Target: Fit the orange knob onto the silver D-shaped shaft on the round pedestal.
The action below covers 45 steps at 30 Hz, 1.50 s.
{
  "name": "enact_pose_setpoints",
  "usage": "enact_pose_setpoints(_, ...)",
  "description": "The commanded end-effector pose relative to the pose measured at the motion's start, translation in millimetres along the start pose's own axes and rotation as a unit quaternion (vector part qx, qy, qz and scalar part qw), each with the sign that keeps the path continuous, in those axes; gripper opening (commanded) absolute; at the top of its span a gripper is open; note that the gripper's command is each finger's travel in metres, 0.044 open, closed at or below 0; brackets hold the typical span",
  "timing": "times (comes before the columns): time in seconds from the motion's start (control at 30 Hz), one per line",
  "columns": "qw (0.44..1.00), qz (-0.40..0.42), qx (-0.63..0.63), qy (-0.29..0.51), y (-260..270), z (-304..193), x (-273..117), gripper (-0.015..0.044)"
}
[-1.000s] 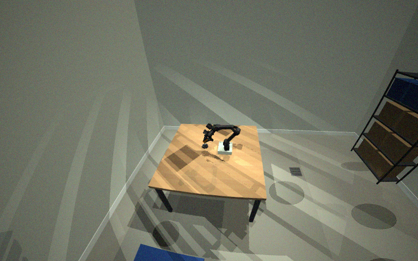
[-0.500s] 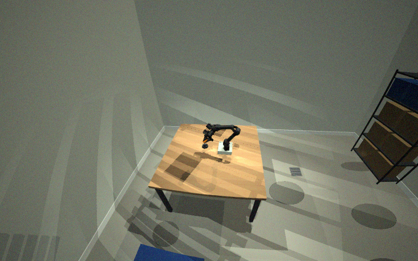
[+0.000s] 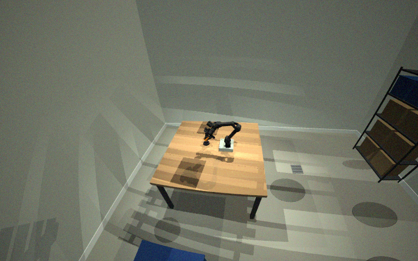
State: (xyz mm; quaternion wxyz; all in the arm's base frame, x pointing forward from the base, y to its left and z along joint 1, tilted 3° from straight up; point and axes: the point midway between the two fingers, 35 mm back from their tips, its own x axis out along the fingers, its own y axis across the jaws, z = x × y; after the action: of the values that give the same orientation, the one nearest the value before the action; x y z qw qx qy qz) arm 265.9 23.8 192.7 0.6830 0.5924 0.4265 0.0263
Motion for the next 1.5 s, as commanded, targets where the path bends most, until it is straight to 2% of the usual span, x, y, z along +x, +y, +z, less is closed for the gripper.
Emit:
enact_pose_setpoints(0.0, 0.999, -0.043, -0.009, -0.002, -1, 0, 6, 0.0000)
enact_pose_setpoints(0.63, 0.959, -0.284, -0.009, -0.003, -24, 0, 38, 0.0000)
enact_pose_setpoints(1.17, 0.898, -0.441, -0.008, -0.004, -40, 1, 62, 0.0000)
enact_pose_setpoints(1.47, 0.896, -0.444, -0.009, -0.005, -63, 5, 87, 0.0000)
